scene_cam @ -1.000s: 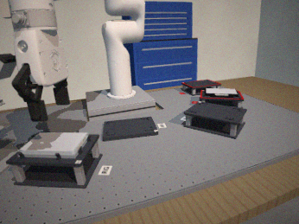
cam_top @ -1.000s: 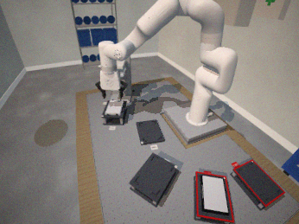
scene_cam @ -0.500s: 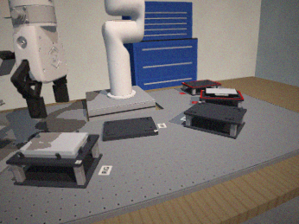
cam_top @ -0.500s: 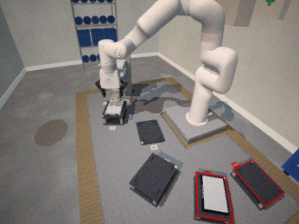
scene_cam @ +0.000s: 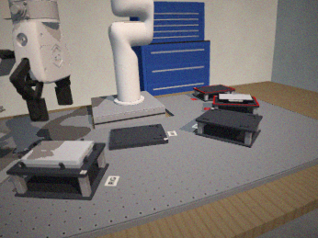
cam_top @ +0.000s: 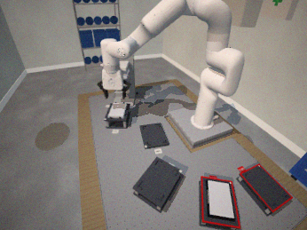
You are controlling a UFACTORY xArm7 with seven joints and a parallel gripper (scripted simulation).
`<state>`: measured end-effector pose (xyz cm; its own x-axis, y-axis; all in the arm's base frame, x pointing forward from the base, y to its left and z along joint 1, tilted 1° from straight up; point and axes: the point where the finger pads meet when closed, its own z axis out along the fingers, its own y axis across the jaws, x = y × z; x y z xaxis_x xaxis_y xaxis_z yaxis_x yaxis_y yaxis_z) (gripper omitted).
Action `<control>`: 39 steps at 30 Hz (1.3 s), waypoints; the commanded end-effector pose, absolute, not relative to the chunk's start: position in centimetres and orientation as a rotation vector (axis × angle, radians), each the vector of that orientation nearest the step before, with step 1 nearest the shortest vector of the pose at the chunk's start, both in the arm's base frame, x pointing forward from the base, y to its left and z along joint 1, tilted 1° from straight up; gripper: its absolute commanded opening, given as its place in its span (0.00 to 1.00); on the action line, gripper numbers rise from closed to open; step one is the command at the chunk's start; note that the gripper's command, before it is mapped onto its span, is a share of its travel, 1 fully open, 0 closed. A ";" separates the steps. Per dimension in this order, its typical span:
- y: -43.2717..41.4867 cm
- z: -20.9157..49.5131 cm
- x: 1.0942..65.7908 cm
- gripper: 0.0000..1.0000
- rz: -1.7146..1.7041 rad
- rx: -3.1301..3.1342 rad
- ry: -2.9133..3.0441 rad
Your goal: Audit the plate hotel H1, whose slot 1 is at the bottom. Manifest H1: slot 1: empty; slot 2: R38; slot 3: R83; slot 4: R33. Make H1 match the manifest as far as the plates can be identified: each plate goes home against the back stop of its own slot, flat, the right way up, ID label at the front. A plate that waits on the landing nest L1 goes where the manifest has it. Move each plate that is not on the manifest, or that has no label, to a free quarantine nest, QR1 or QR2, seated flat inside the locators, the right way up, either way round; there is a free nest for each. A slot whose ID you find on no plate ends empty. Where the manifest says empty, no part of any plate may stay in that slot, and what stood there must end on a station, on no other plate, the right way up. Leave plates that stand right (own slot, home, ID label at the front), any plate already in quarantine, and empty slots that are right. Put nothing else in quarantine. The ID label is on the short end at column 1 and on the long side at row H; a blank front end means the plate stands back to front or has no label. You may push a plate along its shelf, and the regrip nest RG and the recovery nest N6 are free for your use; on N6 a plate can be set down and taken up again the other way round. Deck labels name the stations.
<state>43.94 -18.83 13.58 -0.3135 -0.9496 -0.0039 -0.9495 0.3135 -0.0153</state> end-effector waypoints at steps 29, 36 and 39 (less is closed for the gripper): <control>-18.8 23.3 43.9 1.00 -0.020 -1.832 2.535; -18.8 24.1 43.8 1.00 -0.020 -1.832 2.535; -17.4 24.1 44.3 1.00 -0.019 -1.832 2.535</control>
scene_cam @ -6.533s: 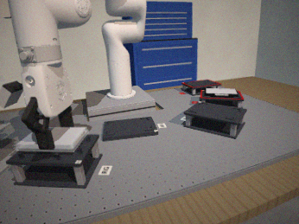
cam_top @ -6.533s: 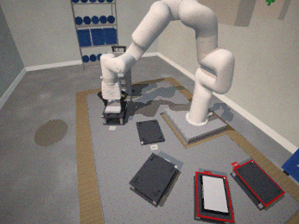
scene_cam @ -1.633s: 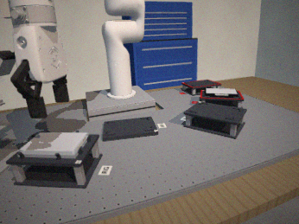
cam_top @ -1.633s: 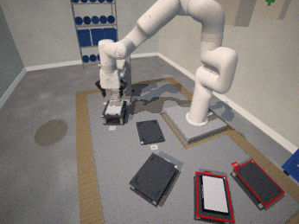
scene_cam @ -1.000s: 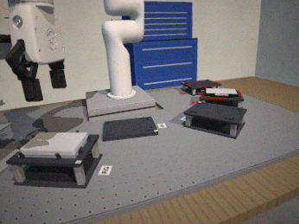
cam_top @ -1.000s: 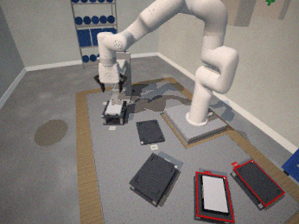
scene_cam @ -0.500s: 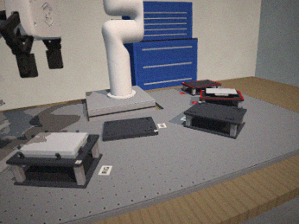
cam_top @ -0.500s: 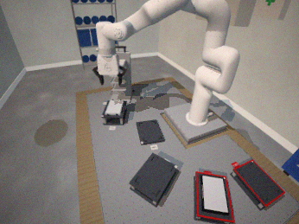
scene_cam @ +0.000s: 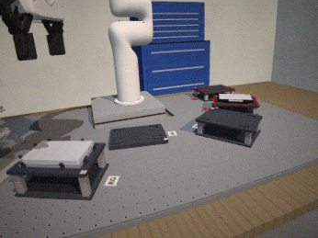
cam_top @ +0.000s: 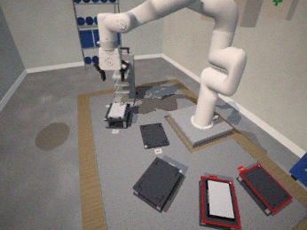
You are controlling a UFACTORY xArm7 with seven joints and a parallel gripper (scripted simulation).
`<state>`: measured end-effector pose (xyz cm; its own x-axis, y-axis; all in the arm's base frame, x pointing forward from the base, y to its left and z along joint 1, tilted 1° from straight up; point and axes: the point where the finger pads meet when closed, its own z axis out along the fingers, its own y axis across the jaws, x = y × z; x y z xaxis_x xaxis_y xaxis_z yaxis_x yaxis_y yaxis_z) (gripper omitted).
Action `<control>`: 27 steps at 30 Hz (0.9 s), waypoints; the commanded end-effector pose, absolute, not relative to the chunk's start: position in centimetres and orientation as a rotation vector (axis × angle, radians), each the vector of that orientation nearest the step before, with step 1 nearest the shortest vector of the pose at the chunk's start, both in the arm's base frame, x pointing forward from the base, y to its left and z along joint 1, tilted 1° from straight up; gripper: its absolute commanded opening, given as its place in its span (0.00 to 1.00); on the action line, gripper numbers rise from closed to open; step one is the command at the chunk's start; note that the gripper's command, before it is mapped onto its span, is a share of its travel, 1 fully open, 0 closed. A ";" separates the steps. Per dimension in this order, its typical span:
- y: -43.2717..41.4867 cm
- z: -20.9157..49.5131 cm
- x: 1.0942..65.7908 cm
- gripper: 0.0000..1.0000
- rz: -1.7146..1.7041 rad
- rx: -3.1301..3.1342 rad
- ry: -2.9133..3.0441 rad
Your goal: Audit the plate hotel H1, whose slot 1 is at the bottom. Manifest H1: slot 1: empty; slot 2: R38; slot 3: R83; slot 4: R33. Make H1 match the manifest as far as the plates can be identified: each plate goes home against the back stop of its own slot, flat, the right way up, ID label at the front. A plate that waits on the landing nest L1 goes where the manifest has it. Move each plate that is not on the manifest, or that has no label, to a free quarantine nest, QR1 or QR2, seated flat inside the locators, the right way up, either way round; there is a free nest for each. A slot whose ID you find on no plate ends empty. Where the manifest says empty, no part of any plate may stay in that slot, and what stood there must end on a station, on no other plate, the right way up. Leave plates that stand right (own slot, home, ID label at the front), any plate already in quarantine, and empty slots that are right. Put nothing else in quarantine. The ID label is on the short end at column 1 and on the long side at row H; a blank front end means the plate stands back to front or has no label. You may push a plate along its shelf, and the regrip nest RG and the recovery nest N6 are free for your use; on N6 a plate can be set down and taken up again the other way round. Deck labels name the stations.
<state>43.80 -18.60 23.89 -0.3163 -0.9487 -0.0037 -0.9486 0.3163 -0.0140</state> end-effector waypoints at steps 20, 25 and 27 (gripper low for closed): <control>-9.9 24.1 46.8 1.00 -0.019 -1.832 2.534; -9.9 24.1 46.8 1.00 -0.019 -1.832 2.534; -9.9 24.1 46.8 1.00 -0.019 -1.832 2.534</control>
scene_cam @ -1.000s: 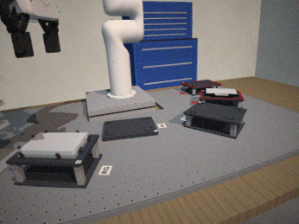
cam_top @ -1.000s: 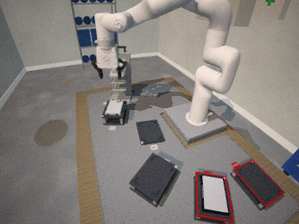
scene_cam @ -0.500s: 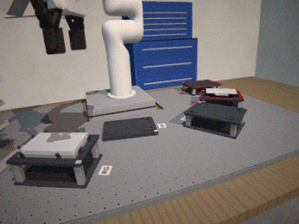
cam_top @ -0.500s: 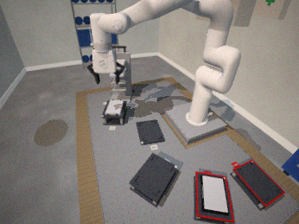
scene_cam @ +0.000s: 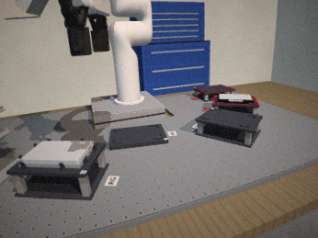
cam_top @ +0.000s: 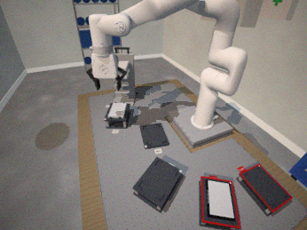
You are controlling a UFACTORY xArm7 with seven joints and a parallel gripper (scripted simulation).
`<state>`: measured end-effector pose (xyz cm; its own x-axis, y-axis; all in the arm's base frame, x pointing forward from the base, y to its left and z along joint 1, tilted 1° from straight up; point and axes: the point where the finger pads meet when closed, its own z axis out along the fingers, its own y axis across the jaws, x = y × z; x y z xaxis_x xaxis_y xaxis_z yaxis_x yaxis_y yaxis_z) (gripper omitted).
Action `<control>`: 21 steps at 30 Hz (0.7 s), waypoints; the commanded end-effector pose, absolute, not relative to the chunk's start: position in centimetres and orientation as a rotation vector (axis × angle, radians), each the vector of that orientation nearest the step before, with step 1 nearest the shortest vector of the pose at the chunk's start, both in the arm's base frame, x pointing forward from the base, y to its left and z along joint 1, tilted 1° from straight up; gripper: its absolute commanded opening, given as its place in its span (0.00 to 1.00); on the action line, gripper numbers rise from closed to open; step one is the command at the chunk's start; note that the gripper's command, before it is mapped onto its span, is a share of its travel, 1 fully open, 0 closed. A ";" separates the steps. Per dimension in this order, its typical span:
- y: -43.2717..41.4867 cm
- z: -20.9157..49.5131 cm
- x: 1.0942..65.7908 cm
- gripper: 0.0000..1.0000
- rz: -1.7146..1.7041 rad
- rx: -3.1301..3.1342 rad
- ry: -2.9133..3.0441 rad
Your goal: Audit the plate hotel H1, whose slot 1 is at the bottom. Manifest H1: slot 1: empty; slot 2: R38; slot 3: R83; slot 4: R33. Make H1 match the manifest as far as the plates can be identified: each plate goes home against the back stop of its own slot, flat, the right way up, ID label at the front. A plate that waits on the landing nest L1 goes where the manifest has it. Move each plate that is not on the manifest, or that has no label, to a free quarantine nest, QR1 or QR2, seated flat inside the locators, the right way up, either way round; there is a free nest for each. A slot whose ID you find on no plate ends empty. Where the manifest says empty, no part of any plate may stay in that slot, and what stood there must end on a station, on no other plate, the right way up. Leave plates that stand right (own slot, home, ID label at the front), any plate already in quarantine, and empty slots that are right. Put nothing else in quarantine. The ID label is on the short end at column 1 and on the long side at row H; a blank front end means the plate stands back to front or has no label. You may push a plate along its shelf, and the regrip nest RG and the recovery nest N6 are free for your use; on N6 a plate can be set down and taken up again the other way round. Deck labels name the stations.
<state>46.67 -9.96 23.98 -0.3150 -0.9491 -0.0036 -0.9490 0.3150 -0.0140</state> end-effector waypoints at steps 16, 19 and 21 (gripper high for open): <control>-9.9 22.0 46.8 1.00 -0.019 -1.832 2.534; -9.9 21.8 46.8 1.00 -0.019 -1.832 2.534; -9.9 21.5 46.8 1.00 -0.019 -1.832 2.534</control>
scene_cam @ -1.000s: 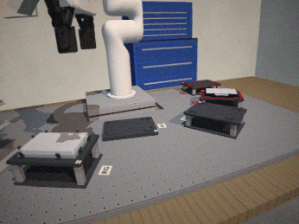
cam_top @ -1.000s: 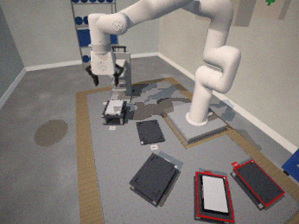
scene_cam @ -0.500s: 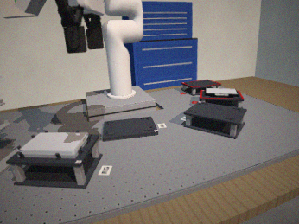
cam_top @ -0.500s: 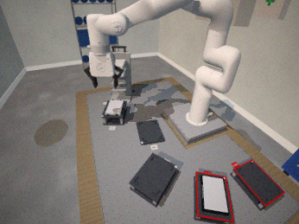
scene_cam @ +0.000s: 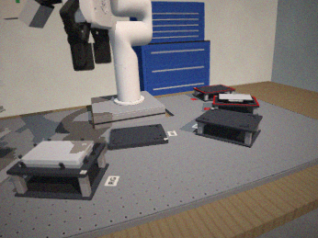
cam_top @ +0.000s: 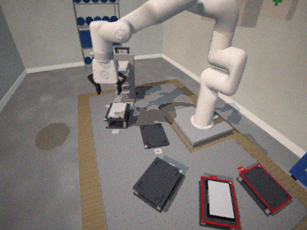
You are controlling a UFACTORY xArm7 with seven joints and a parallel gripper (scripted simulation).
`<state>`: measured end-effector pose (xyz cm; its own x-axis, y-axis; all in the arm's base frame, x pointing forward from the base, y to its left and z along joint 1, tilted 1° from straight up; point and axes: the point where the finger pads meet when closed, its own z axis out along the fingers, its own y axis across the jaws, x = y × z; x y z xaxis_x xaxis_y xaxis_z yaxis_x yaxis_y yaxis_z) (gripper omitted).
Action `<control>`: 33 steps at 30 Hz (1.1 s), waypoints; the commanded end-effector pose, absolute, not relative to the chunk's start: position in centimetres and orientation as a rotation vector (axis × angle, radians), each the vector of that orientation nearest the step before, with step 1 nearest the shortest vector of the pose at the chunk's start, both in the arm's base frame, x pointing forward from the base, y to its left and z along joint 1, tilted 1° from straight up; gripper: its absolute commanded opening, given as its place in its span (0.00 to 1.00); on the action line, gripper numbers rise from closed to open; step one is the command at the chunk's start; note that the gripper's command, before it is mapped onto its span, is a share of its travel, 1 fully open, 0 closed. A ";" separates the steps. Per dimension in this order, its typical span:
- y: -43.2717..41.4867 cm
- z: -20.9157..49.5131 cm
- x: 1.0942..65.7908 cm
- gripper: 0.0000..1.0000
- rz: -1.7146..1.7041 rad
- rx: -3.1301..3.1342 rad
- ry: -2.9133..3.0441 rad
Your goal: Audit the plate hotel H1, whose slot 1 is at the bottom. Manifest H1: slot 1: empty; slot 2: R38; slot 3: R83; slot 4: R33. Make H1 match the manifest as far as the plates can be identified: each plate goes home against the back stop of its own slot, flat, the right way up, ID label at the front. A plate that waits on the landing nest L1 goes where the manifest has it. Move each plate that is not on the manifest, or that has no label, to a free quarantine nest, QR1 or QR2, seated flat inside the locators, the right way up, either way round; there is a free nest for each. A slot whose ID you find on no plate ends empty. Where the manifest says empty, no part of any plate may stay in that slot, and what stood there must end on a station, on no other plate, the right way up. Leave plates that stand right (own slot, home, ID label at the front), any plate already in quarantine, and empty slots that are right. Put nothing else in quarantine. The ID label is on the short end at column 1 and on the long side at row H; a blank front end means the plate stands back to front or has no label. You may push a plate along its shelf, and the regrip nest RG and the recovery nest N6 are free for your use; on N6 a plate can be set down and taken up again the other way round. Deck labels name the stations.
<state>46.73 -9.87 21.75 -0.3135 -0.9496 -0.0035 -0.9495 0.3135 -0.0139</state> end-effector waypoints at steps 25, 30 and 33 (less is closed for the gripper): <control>-9.9 17.6 46.9 1.00 -0.019 -1.832 2.534; -9.9 17.0 46.9 1.00 -0.019 -1.832 2.534; -9.9 16.6 46.9 1.00 -0.019 -1.832 2.534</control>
<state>46.77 -9.87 16.83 -0.3135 -0.9496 -0.0032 -0.9495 0.3135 -0.0132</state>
